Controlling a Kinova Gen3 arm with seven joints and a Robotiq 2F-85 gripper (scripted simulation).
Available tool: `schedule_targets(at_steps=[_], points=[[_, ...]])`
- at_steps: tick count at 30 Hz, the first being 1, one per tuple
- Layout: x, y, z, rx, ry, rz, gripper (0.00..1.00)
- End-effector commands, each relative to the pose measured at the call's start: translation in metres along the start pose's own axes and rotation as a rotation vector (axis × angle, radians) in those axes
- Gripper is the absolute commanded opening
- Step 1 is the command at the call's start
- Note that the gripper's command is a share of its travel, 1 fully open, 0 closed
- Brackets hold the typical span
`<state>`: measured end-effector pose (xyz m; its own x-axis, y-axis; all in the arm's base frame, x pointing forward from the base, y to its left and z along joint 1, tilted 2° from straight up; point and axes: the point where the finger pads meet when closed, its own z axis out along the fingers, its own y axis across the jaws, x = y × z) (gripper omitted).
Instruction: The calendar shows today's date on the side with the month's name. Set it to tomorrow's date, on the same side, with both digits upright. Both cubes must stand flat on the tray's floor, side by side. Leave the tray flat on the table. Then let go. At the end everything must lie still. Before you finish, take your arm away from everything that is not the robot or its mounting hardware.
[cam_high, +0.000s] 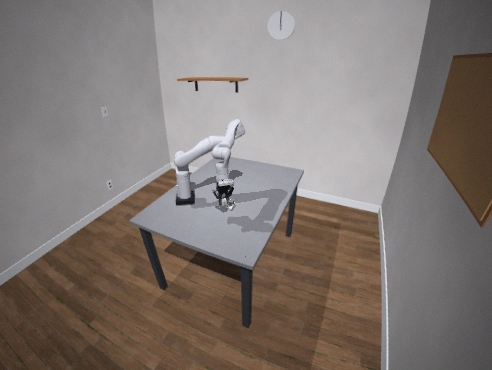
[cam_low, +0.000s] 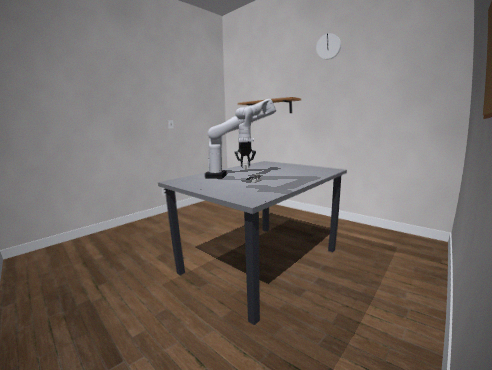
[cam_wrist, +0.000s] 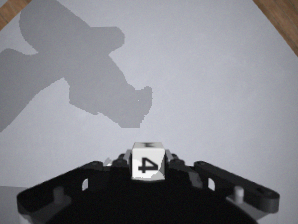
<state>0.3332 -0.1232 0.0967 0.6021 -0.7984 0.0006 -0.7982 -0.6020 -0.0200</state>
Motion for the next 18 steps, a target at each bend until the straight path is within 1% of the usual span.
schedule_targets(at_steps=[1,8,10,18], points=[[0.0002,-0.0005,-0.0011,0.005,0.0,-0.039,0.28],[-0.0002,0.0006,-0.0009,0.004,-0.003,-0.21,0.28],[-0.0002,0.0006,-0.0009,0.004,-0.003,-0.21,0.28],[-0.0007,0.0019,-0.0006,0.003,-0.008,-0.456,0.28]])
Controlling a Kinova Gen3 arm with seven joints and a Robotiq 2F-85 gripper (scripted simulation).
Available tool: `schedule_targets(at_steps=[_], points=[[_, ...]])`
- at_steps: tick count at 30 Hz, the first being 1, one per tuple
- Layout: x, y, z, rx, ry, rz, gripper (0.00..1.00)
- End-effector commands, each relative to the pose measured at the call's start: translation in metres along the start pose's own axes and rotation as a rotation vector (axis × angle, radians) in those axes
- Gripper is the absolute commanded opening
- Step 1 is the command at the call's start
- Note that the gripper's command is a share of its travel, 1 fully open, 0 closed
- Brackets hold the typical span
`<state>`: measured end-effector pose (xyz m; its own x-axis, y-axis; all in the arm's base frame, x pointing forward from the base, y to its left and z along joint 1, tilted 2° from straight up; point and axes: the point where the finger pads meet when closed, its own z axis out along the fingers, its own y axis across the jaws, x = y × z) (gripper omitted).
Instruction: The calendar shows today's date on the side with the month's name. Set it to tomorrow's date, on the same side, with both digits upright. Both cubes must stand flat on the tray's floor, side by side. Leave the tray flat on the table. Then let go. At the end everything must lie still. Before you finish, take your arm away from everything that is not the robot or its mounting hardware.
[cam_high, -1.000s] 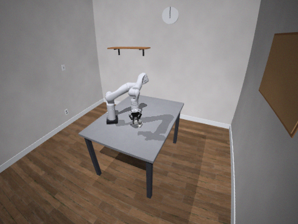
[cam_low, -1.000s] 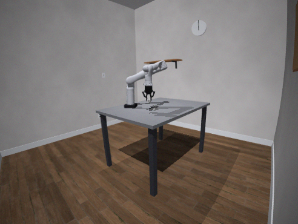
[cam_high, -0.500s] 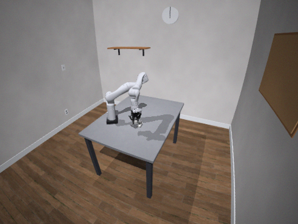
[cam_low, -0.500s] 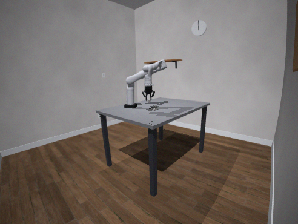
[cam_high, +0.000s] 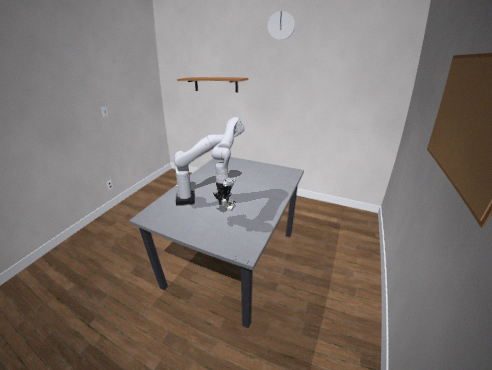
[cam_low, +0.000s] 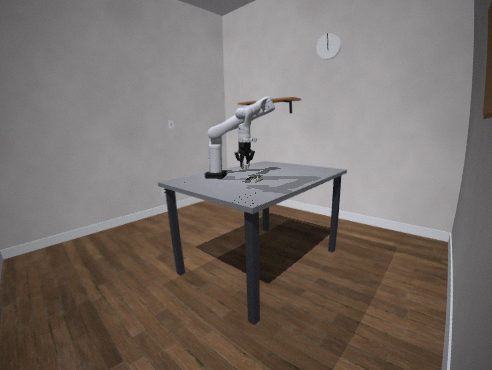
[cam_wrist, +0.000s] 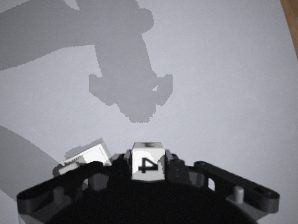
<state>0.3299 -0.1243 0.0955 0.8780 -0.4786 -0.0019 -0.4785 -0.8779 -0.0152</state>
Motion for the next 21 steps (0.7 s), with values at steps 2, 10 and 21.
schedule_targets(at_steps=[2,10,21], points=[[0.0006,-0.001,-0.0017,0.007,0.003,-0.099,0.28],[0.0,-0.0005,-0.0015,0.007,0.001,-0.319,0.28],[-0.0004,-0.0004,-0.0013,0.007,0.0,-0.751,0.28]])
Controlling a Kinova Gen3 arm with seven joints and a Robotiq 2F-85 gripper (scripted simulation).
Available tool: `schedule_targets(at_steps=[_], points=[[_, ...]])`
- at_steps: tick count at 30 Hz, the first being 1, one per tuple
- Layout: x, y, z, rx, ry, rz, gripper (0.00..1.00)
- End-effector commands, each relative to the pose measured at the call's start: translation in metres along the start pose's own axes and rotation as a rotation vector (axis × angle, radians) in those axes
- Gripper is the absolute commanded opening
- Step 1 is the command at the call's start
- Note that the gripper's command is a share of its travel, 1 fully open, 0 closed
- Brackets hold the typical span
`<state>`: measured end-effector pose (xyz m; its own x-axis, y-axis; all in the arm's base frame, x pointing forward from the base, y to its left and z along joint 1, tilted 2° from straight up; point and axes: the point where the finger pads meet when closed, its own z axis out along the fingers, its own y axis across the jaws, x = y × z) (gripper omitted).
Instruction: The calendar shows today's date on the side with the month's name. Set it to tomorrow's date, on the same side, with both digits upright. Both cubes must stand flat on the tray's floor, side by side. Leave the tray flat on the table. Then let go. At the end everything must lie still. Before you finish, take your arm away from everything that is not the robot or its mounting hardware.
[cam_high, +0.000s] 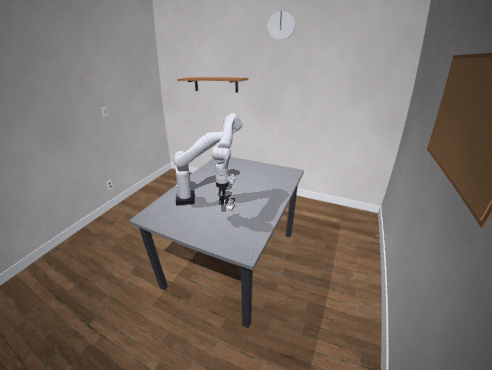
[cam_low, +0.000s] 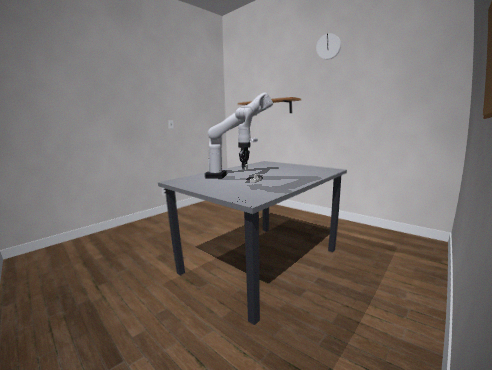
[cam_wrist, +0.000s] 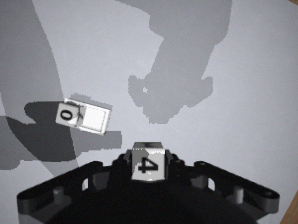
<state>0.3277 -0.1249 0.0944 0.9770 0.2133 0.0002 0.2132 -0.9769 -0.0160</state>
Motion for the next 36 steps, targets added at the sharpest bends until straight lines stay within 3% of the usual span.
schedule_targets(at_steps=[1,5,20,36], points=[[0.0023,-0.0007,-0.0024,0.003,0.011,-0.078,0.28],[0.0024,-0.0008,-0.0024,0.003,0.011,-0.157,0.28],[0.0048,-0.0011,-0.003,-0.006,0.014,-0.712,0.28],[0.0081,-0.0014,-0.0039,-0.017,0.015,-1.091,0.28]])
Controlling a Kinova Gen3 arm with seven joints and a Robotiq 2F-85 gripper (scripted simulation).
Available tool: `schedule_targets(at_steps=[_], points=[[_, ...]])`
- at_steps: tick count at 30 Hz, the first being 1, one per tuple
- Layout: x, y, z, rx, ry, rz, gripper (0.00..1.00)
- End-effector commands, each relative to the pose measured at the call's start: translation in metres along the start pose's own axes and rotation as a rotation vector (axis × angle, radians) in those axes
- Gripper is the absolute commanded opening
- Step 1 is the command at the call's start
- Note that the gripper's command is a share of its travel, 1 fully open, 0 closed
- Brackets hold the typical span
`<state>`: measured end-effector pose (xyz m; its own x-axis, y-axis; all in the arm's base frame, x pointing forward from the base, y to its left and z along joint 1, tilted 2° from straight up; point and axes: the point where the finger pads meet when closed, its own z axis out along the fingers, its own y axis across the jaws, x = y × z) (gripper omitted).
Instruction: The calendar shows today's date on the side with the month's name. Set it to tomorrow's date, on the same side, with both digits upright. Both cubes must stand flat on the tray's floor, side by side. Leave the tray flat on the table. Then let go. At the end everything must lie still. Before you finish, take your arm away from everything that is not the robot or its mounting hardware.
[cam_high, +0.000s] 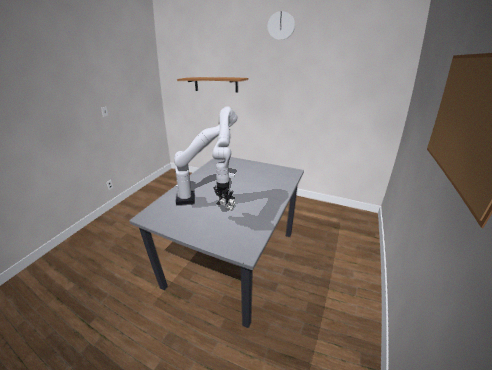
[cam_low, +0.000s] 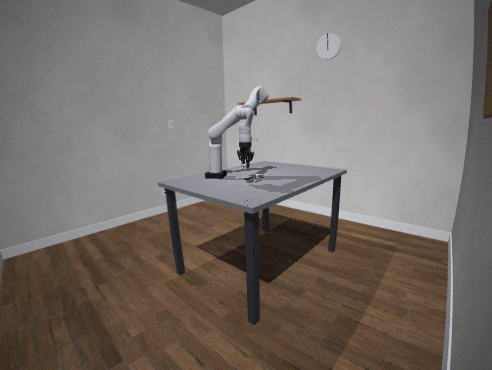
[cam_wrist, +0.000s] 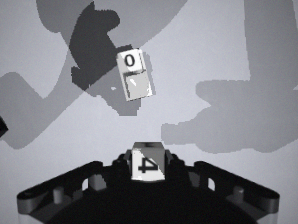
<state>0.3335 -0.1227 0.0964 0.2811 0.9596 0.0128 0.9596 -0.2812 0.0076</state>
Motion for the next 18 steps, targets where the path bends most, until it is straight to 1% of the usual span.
schedule_targets(at_steps=[1,3,10,18], points=[[0.0014,0.0016,-0.002,-0.007,0.006,-0.041,0.28],[0.0014,0.0016,-0.002,-0.007,0.006,-0.041,0.28],[0.0021,0.0027,-0.0024,-0.011,0.004,-0.154,0.28],[0.0025,0.0034,-0.0026,-0.013,0.003,-0.226,0.28]])
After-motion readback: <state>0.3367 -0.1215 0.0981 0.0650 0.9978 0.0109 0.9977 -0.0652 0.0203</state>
